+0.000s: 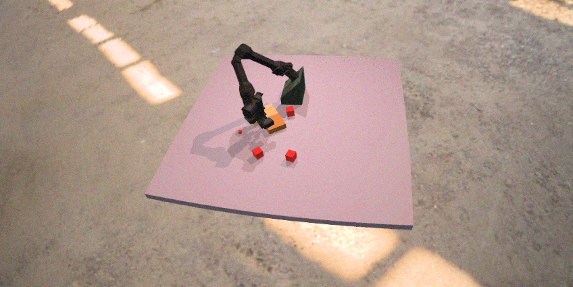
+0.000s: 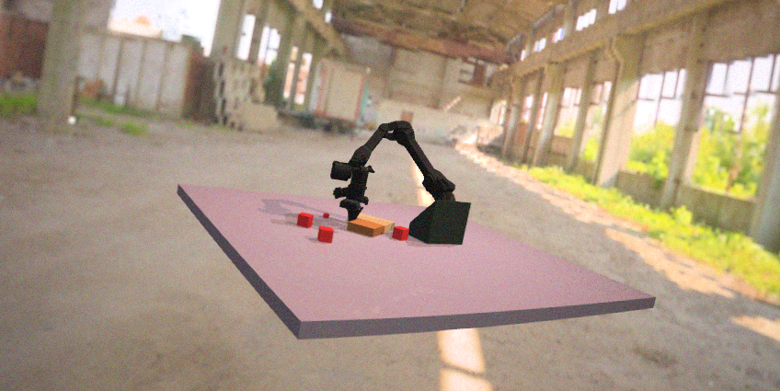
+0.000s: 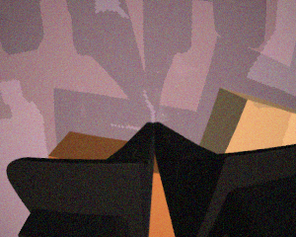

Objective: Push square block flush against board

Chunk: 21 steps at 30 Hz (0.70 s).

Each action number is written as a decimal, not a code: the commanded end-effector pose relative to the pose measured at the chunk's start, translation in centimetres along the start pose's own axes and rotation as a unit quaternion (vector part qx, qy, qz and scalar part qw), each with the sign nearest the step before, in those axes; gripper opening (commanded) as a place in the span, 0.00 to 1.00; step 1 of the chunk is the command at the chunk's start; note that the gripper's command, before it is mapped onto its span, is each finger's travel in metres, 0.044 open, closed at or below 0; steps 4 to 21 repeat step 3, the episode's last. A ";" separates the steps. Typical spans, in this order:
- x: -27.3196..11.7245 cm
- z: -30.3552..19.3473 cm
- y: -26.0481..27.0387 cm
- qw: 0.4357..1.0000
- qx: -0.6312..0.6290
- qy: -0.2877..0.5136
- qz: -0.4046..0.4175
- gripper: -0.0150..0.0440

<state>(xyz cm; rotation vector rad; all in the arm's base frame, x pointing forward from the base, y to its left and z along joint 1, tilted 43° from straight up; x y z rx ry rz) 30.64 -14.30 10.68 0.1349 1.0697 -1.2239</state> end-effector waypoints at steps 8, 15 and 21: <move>0.1 0.7 0.1 1.000 -0.002 0.003 -0.001 0.25; 0.1 0.7 0.1 1.000 -0.002 0.003 -0.001 0.25; 0.1 0.7 0.1 1.000 -0.002 0.003 -0.001 0.25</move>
Point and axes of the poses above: the point midway between the two fingers, 35 mm back from their tips, its own x axis out along the fingers, its own y axis across the jaws, z = x × y, the point moved 8 cm from there along -x, back along the fingers, and after that the axes turned 4 degrees about x, right-handed, at the moved point
